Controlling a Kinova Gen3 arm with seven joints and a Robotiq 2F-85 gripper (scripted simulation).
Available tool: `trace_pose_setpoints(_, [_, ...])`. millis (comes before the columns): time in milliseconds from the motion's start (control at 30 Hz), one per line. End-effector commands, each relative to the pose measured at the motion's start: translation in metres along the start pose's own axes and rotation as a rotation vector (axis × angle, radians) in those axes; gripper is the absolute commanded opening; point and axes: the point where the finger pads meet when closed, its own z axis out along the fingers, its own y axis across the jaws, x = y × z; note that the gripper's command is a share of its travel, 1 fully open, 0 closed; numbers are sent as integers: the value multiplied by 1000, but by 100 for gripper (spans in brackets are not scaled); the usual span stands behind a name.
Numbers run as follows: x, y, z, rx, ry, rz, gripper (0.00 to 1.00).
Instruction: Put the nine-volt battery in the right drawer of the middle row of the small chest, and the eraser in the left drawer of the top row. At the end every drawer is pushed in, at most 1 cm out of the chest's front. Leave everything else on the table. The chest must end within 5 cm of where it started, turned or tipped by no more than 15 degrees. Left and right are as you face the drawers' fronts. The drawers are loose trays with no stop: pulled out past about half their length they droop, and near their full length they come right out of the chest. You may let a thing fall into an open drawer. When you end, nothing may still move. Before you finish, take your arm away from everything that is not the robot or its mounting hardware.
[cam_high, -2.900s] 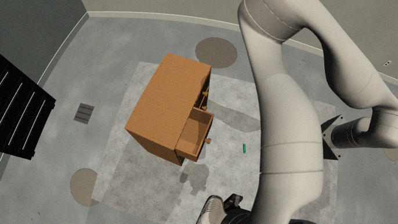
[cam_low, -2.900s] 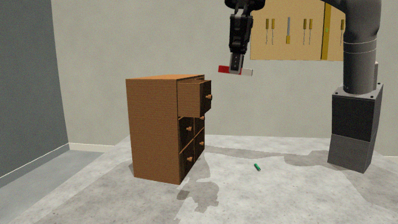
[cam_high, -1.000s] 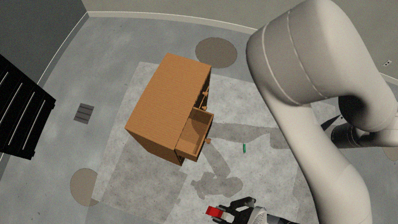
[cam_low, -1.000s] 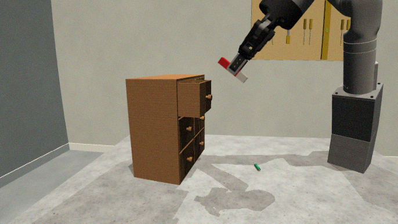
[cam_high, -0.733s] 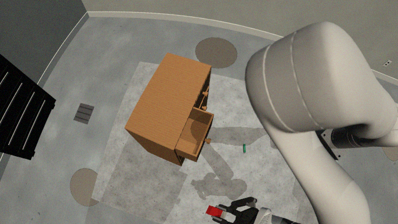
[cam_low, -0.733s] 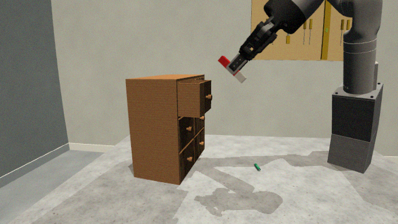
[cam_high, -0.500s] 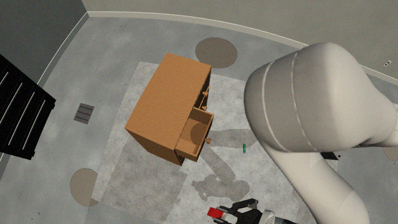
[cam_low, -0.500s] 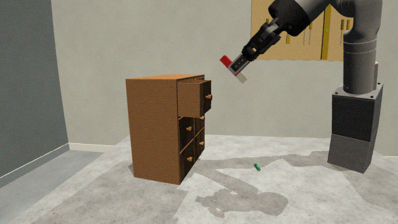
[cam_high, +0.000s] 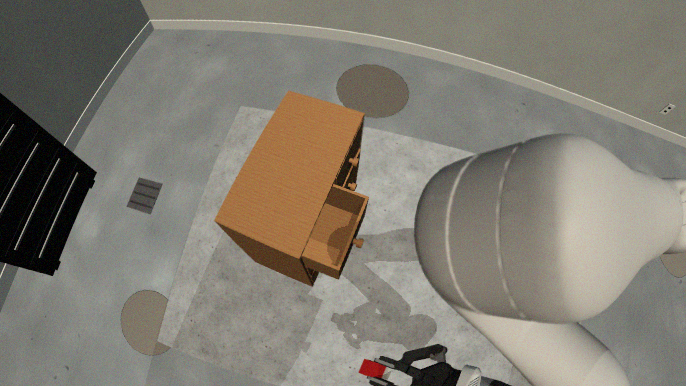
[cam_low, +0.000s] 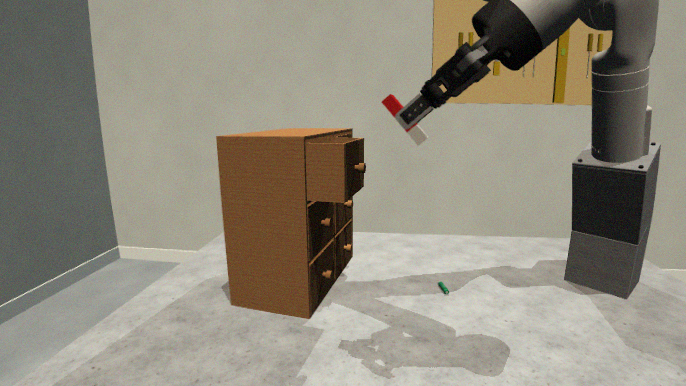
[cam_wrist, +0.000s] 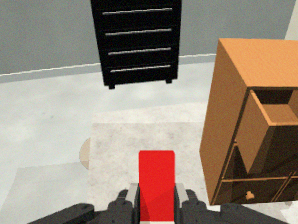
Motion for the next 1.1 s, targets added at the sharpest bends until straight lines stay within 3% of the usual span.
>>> trace_pose_setpoints(0, [-2,-3,-2,7,1,-5,19])
trace_pose_setpoints(1067, [-3,-3,-2,8,18,-5,19])
